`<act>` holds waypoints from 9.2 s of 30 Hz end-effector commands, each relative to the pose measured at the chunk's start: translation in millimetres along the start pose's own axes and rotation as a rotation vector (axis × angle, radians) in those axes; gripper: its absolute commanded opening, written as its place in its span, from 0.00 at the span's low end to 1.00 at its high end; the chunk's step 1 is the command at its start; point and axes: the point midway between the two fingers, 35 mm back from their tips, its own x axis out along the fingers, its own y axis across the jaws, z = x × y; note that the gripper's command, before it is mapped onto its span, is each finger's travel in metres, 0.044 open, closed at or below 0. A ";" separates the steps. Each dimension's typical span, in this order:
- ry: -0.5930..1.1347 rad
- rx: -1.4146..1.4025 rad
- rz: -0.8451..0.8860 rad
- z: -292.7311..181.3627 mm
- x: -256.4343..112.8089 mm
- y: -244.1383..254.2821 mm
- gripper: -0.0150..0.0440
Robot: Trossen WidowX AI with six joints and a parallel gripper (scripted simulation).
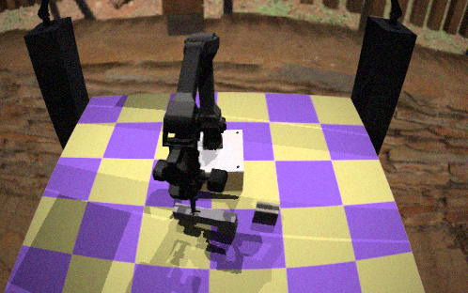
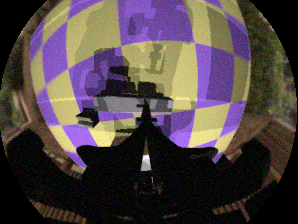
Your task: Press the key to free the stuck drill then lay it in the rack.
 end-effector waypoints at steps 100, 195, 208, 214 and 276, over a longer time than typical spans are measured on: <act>0.002 -0.787 0.006 22.5 9.8 81.1 1.00; -0.008 -1.568 0.015 4.6 104.9 153.3 0.25; 0.002 -1.571 0.015 3.8 104.3 165.7 0.25; 0.001 -1.571 0.015 4.2 103.8 174.6 0.25; 0.001 -1.571 0.015 5.6 106.7 182.2 1.00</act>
